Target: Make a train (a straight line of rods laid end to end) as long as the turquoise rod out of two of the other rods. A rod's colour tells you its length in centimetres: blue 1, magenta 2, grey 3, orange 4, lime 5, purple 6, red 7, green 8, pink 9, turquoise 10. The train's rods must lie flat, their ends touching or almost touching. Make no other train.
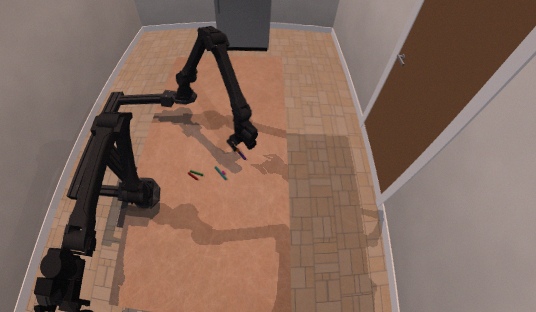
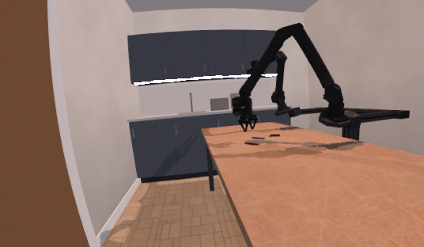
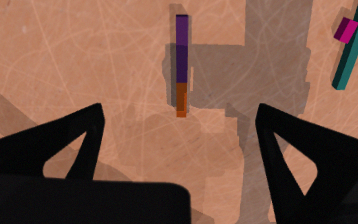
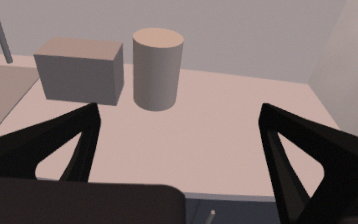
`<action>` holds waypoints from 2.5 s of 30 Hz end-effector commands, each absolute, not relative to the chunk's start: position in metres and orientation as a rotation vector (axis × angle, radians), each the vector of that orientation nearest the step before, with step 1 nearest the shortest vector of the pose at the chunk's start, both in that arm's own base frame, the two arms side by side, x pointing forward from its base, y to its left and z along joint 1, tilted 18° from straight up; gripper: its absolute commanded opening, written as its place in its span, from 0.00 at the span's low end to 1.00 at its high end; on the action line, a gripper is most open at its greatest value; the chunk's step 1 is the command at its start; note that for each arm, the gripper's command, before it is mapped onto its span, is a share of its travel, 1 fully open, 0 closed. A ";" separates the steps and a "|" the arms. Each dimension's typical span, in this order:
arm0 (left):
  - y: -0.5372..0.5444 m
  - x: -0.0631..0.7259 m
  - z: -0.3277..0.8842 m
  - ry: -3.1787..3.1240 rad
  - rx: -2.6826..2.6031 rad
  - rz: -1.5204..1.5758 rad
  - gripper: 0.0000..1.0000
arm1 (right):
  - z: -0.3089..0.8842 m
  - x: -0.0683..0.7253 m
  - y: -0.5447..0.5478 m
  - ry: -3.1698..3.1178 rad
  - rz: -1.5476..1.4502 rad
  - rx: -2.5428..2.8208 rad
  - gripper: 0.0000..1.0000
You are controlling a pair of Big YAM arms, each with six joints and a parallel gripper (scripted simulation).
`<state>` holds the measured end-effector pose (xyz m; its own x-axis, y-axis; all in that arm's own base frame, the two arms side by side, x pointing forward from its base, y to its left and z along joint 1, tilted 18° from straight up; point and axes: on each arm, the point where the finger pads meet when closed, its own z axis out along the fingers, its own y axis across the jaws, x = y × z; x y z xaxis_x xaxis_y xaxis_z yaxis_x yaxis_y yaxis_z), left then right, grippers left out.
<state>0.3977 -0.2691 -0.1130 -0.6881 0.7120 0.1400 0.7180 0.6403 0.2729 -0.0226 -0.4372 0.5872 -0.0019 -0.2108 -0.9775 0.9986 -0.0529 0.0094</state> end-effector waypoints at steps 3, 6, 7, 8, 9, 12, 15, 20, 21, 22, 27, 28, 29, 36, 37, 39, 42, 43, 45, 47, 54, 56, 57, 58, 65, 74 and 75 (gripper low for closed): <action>-0.281 0.409 -0.097 -2.871 -1.226 -0.469 1.00 | 0.633 -0.028 -0.418 0.970 -1.385 1.037 1.00; -0.281 0.409 -0.097 -2.871 -1.226 -0.469 1.00 | 0.633 -0.028 -0.418 0.970 -1.385 1.037 1.00; -0.281 0.409 -0.097 -2.871 -1.226 -0.469 1.00 | 0.633 -0.028 -0.418 0.970 -1.385 1.037 1.00; -0.281 0.409 -0.097 -2.871 -1.226 -0.469 1.00 | 0.633 -0.028 -0.418 0.970 -1.385 1.037 1.00; -0.281 0.409 -0.097 -2.871 -1.226 -0.469 1.00 | 0.633 -0.028 -0.418 0.970 -1.385 1.037 1.00; -0.281 0.409 -0.097 -2.871 -1.226 -0.469 1.00 | 0.633 -0.028 -0.418 0.970 -1.385 1.037 1.00; -0.281 0.409 -0.097 -2.871 -1.226 -0.469 1.00 | 0.633 -0.028 -0.418 0.970 -1.385 1.037 1.00; -0.287 0.411 -0.090 -2.883 -1.234 -0.464 1.00 | 0.633 -0.028 -0.418 0.970 -1.385 1.037 1.00; -0.290 0.411 -0.088 -2.885 -1.241 -0.463 1.00 | 0.633 -0.028 -0.418 0.970 -1.385 1.037 1.00; -0.295 0.412 -0.084 -2.889 -1.250 -0.460 1.00 | 0.633 -0.028 -0.418 0.970 -1.385 1.037 1.00; -0.302 0.410 -0.064 -2.892 -1.251 -0.458 1.00 | 0.633 -0.028 -0.418 0.970 -1.385 1.037 1.00; -0.303 0.409 -0.058 -2.893 -1.251 -0.458 1.00 | 0.633 -0.028 -0.418 0.970 -1.385 1.037 1.00; -0.305 0.409 -0.052 -2.893 -1.251 -0.457 1.00 | 0.633 -0.028 -0.418 0.970 -1.385 1.037 1.00; -0.312 0.406 -0.021 -2.897 -1.245 -0.456 1.00 | 0.633 -0.028 -0.418 0.970 -1.385 1.037 1.00; -0.314 0.405 -0.015 -2.897 -1.245 -0.455 1.00 | 0.633 -0.028 -0.418 0.970 -1.385 1.037 1.00; -0.318 0.402 -0.006 -2.896 -1.251 -0.453 1.00 | 0.633 -0.028 -0.418 0.970 -1.385 1.037 1.00; -0.321 0.401 0.003 -2.892 -1.251 -0.454 1.00 | 0.633 -0.028 -0.418 0.970 -1.385 1.037 1.00; -0.320 0.399 0.000 -2.881 -1.249 -0.459 1.00 | 0.633 -0.028 -0.418 0.970 -1.385 1.037 1.00; -0.311 0.395 -0.006 -2.862 -1.230 -0.468 1.00 | 0.633 -0.028 -0.418 0.970 -1.385 1.037 1.00; -0.304 0.392 -0.006 -2.855 -1.220 -0.472 1.00 | 0.633 -0.028 -0.418 0.970 -1.385 1.037 1.00; -0.305 0.392 -0.006 -2.857 -1.221 -0.471 1.00 | 0.633 -0.028 -0.418 0.970 -1.385 1.037 1.00; -0.305 0.392 -0.006 -2.856 -1.222 -0.471 1.00 | 0.633 -0.028 -0.418 0.970 -1.385 1.037 1.00; -0.305 0.392 -0.006 -2.856 -1.223 -0.471 1.00 | 0.633 -0.028 -0.418 0.970 -1.385 1.037 1.00; -0.305 0.392 -0.006 -2.856 -1.223 -0.471 1.00 | 0.633 -0.028 -0.418 0.970 -1.385 1.037 1.00; -0.305 0.392 -0.006 -2.856 -1.223 -0.471 1.00 | 0.633 -0.028 -0.418 0.970 -1.385 1.037 1.00; -0.305 0.392 -0.006 -2.856 -1.223 -0.471 1.00 | 0.633 -0.028 -0.418 0.970 -1.385 1.037 1.00; -0.305 0.392 -0.006 -2.856 -1.223 -0.471 1.00 | 0.633 -0.028 -0.418 0.970 -1.385 1.037 1.00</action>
<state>0.3882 -0.2986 -0.0169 -0.6884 0.7122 0.1375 0.7175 0.6407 0.2732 -0.0226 -0.4372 0.5872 -0.0019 -0.2108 -0.9775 0.9986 -0.0529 0.0094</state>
